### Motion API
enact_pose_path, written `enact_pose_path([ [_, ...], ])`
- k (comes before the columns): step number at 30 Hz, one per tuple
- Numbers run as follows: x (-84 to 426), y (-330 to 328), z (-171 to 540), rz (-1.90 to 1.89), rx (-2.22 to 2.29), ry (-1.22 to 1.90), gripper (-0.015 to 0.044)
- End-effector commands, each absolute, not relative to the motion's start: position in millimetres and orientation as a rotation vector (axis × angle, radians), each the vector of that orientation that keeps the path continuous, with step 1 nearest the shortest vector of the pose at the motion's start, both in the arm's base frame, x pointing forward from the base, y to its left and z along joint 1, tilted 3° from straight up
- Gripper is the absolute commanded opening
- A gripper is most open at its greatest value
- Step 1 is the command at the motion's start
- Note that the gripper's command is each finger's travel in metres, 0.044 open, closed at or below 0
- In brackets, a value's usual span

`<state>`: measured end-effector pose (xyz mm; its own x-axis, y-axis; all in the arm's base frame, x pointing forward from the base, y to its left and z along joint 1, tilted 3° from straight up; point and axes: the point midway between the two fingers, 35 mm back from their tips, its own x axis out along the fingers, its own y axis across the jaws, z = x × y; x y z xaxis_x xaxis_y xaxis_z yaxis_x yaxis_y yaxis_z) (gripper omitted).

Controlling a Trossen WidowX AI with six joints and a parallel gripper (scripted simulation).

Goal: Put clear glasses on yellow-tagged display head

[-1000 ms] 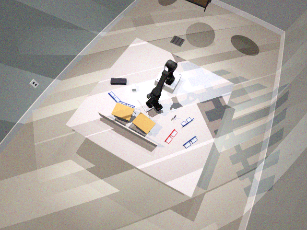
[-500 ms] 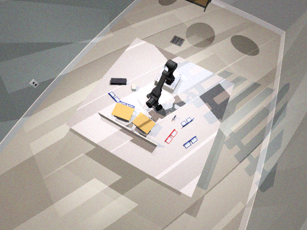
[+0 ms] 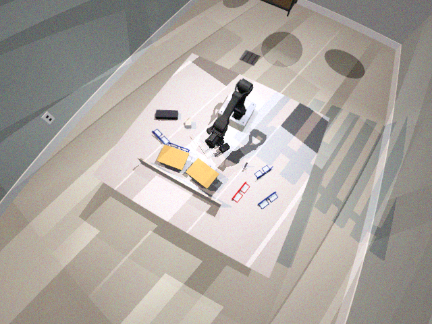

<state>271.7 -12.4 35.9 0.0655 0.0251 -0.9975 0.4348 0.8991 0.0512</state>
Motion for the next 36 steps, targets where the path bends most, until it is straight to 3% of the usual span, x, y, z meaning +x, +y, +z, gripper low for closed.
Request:
enact_pose_path([
  [1, 270, -13, 62, -0.314, 0.385, 1.475, 0.0],
  [36, 239, -65, 92, 0.272, 0.021, 1.365, 0.0],
])
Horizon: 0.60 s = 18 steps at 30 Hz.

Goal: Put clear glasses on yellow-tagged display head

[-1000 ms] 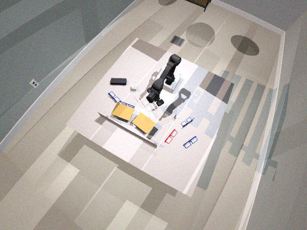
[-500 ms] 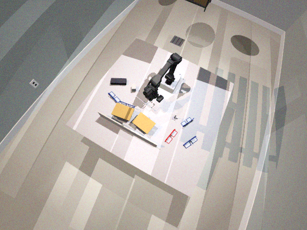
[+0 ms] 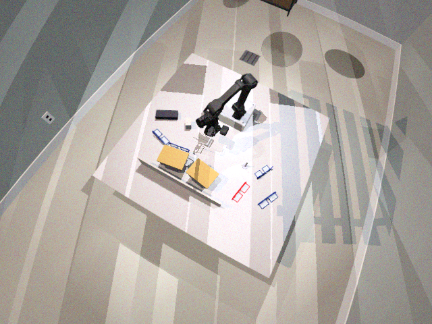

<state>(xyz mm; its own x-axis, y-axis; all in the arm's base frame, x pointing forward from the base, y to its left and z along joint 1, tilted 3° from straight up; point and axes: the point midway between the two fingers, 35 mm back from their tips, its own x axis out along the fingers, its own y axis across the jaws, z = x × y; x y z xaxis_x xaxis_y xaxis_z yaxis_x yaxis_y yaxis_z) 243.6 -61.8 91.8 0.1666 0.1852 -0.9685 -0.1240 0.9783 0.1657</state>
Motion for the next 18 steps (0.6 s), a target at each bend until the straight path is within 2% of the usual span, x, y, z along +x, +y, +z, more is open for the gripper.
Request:
enact_pose_path([
  [1, 238, -66, 93, 0.29, 0.006, 1.355, 0.0],
  [18, 221, -92, 104, 0.552, -0.283, 1.138, 0.0],
])
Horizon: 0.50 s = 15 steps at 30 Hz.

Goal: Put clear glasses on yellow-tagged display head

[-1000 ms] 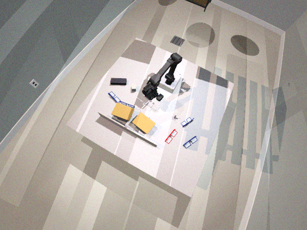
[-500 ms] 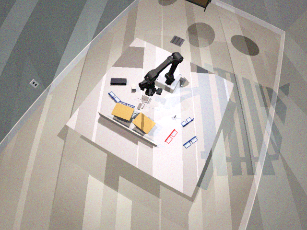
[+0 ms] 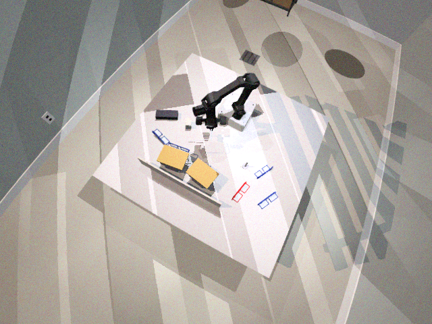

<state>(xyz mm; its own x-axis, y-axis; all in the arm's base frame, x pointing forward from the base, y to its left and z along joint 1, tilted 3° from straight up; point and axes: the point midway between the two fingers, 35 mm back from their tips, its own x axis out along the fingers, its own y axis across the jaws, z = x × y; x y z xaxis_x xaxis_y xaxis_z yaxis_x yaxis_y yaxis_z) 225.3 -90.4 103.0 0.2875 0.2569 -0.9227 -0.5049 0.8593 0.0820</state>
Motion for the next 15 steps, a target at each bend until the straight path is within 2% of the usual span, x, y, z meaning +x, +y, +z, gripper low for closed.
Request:
enact_pose_path([
  [1, 220, -94, 104, 0.564, -0.302, 1.124, 0.0],
  [15, 205, -113, 115, 0.691, -0.592, 0.909, 0.0],
])
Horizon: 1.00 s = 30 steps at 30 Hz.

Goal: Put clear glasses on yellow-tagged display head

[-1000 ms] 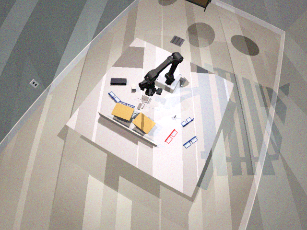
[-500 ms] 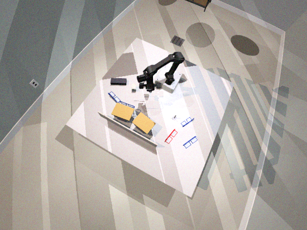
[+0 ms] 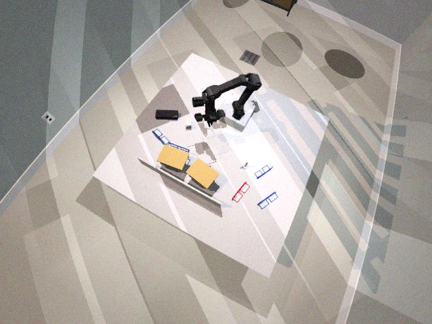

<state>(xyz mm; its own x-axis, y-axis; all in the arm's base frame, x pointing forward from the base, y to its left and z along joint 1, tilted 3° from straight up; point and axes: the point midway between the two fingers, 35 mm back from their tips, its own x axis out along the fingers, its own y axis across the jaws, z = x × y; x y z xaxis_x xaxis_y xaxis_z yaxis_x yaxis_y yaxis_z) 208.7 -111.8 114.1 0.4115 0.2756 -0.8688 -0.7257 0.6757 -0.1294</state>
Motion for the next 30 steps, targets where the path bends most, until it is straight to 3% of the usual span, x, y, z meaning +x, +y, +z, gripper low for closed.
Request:
enact_pose_path([
  [1, 204, -115, 116, 0.697, -0.614, 0.894, 0.0],
  [30, 168, -150, 142, 0.725, -1.357, 0.503, 0.0],
])
